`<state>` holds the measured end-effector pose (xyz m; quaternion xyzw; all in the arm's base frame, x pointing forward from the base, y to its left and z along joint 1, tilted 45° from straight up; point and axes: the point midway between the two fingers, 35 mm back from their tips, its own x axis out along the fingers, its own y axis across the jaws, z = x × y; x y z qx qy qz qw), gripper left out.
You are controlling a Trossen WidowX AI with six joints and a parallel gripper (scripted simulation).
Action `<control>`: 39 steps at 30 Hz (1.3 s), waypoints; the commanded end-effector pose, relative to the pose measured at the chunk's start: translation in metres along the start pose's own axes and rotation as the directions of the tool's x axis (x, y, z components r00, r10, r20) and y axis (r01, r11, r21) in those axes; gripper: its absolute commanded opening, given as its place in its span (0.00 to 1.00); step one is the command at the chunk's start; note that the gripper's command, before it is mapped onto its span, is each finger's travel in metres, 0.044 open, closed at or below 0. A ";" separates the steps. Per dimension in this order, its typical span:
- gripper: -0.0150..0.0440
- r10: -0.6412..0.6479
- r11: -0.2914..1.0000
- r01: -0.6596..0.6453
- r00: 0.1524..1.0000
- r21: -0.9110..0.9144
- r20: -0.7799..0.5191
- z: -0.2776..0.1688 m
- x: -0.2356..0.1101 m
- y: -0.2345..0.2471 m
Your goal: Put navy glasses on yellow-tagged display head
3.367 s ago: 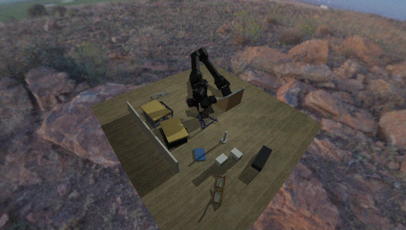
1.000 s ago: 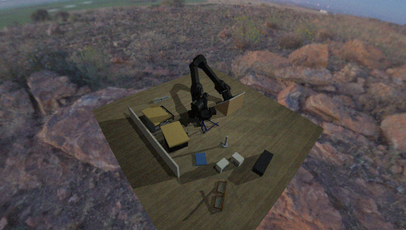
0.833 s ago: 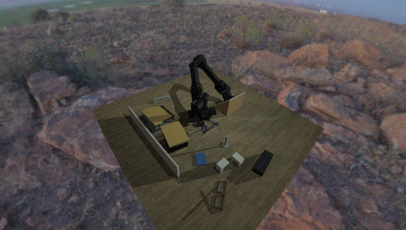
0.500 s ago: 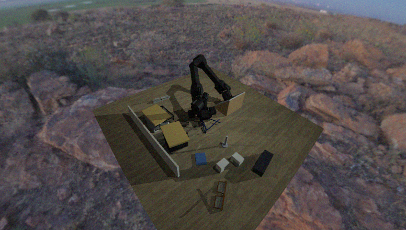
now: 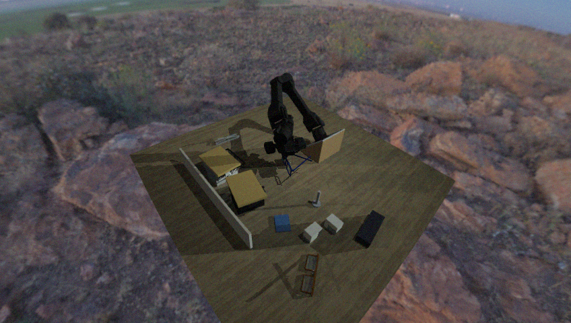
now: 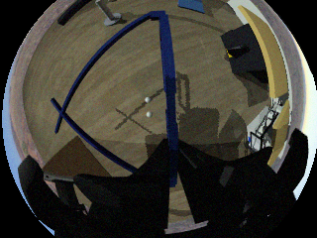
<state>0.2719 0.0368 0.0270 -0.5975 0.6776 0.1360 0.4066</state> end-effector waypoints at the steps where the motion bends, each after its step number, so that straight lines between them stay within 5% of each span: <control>1: 0.25 0.000 1.000 0.000 1.000 0.008 0.001 0.000 -0.021 0.001; 39: 0.25 0.001 1.000 -0.002 1.000 0.011 0.012 0.153 -0.026 0.032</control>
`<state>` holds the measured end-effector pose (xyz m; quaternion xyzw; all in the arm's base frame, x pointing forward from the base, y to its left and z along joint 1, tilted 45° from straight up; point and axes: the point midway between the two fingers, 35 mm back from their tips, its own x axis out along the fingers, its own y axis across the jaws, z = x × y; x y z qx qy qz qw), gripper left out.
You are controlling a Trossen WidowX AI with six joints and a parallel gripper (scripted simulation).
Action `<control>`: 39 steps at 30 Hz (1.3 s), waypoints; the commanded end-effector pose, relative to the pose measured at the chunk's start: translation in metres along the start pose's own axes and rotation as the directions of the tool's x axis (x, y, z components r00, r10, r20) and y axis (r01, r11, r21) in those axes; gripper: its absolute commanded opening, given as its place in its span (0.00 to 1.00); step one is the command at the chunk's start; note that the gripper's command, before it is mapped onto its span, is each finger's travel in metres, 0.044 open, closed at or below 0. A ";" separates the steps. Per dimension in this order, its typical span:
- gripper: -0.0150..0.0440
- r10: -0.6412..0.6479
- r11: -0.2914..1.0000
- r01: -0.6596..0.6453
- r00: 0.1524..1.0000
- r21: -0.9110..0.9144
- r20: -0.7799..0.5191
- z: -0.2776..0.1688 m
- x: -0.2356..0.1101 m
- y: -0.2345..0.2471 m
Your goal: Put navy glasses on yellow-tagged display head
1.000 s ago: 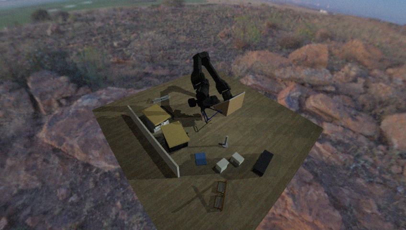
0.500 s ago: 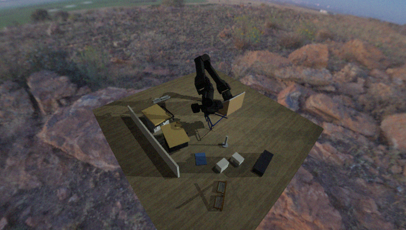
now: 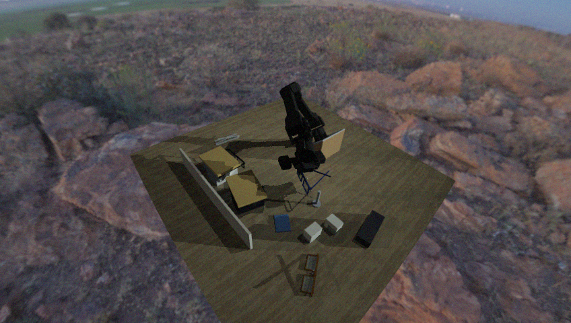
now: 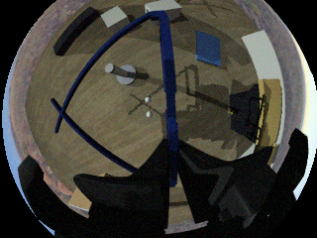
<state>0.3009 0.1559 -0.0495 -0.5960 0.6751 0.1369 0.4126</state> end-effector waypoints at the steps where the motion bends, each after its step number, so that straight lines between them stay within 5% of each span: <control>1: 0.25 0.003 1.000 -0.003 1.000 0.005 0.000 0.018 0.002 0.009; 9: 0.25 0.003 1.000 -0.003 1.000 0.005 -0.001 0.025 0.009 0.012; 20: 0.25 0.001 1.000 -0.001 1.000 0.006 -0.002 0.024 0.063 0.012; 39: 0.25 0.001 1.000 -0.001 1.000 0.006 -0.003 0.014 0.064 0.005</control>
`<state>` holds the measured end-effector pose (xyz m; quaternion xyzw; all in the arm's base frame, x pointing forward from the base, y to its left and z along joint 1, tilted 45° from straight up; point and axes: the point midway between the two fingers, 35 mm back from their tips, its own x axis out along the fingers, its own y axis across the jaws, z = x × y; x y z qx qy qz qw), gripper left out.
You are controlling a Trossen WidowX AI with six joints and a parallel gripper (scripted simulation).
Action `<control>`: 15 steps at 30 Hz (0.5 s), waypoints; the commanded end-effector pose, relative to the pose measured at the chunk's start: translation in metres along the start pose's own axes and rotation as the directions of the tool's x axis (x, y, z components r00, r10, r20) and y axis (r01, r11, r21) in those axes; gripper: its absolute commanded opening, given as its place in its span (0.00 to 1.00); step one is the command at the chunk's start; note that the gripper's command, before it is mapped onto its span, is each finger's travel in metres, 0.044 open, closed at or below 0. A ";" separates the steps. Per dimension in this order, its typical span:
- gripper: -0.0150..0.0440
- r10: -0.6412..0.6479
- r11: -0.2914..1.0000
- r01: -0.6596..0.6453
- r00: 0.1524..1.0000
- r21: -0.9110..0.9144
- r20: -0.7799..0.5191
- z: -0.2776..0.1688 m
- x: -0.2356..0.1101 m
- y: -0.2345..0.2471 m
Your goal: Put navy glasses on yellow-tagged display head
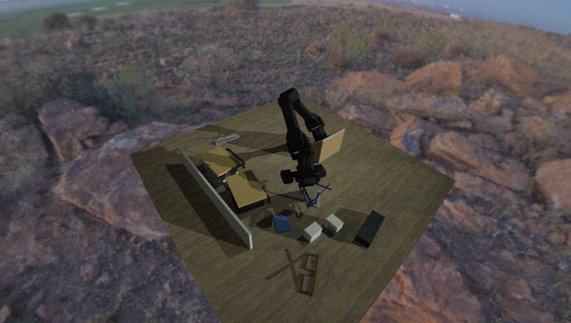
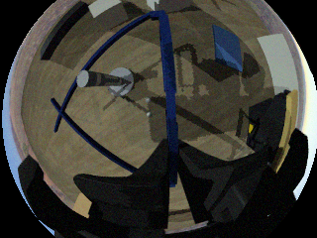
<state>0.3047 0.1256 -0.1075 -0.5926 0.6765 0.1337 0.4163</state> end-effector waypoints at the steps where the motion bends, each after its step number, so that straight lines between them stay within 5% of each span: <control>1: 0.25 -0.002 1.000 0.002 1.000 -0.006 -0.004 -0.003 0.001 -0.002; 15: 0.25 -0.002 1.000 0.002 1.000 -0.006 -0.005 -0.012 0.001 -0.008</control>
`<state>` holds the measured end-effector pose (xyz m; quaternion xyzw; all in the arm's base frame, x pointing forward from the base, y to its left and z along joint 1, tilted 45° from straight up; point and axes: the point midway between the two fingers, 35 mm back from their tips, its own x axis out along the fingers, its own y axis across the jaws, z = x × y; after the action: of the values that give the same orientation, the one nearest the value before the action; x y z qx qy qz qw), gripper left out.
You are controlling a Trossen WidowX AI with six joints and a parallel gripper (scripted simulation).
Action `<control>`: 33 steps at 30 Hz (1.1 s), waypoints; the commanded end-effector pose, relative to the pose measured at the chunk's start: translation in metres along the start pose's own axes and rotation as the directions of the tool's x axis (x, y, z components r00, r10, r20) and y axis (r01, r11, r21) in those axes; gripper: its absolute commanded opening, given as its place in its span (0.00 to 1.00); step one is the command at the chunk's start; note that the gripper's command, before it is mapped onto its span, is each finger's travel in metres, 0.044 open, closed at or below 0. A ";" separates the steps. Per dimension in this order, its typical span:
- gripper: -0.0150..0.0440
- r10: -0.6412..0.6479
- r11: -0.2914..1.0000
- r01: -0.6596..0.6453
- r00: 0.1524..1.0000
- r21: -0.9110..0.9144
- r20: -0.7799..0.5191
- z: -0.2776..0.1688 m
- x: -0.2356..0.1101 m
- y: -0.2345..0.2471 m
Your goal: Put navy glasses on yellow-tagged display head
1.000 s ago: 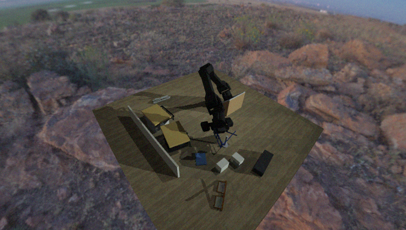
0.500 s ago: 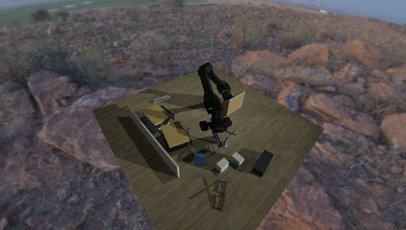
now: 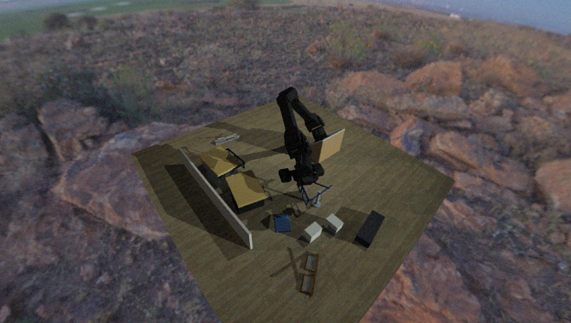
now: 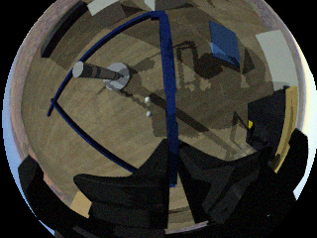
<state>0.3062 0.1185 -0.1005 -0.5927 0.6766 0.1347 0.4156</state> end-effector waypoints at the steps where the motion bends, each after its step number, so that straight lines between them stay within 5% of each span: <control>1: 0.25 -0.003 1.000 0.003 1.000 -0.004 -0.005 -0.005 0.001 -0.003; 33: 0.25 -0.003 1.000 0.003 1.000 -0.004 -0.006 -0.026 0.001 -0.010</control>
<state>0.3053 0.1015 -0.0846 -0.5928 0.6767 0.1340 0.4156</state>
